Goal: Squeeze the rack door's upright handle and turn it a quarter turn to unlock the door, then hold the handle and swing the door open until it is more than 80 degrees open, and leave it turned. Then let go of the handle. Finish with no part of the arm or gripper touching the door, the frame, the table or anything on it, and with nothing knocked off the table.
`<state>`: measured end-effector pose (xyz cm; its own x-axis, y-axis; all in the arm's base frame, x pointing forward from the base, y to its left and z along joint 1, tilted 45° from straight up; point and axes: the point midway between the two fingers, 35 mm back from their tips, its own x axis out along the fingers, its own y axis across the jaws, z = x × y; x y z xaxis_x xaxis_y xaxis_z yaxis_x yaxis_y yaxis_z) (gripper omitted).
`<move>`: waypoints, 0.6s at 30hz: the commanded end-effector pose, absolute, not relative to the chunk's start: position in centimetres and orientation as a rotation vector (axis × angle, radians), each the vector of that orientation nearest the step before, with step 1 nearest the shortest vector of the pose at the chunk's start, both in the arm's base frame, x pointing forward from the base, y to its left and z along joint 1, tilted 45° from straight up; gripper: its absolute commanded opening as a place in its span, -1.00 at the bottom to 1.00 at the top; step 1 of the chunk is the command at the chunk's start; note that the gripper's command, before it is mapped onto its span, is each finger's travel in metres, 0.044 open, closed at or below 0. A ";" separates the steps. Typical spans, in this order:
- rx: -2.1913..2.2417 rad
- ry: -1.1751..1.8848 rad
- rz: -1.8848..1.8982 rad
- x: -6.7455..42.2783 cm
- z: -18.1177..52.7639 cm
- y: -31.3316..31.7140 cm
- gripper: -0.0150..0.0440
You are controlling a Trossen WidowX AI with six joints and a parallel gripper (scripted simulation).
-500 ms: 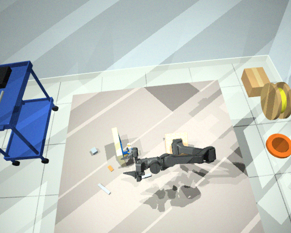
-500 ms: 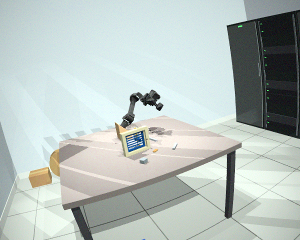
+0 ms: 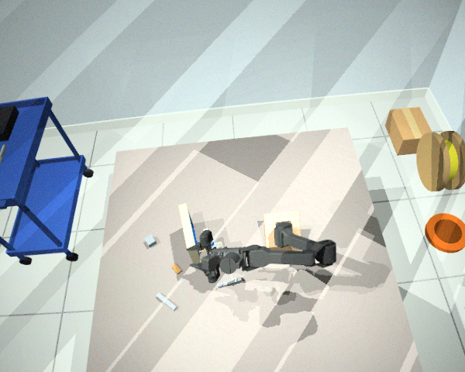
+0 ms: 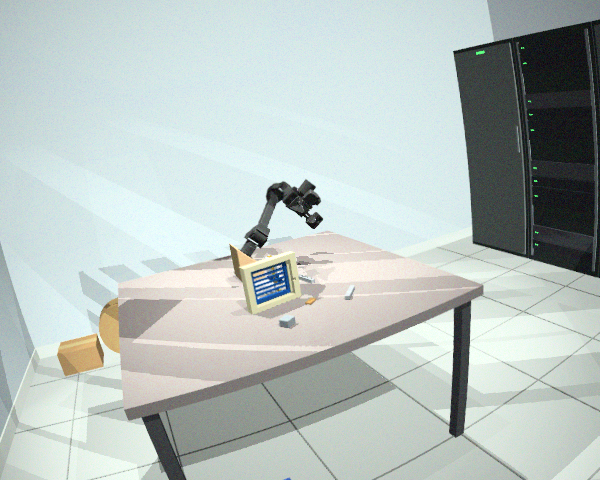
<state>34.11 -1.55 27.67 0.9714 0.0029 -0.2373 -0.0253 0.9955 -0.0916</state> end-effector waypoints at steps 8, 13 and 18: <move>-0.148 0.527 0.083 36.0 22.9 -3.3 0.52; -0.154 0.650 0.120 36.2 20.8 -4.3 0.52; -0.142 0.768 0.168 36.3 18.8 -5.0 0.52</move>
<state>36.14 -4.50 20.01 0.7588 0.0729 -0.6472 -0.1717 0.9810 -0.0908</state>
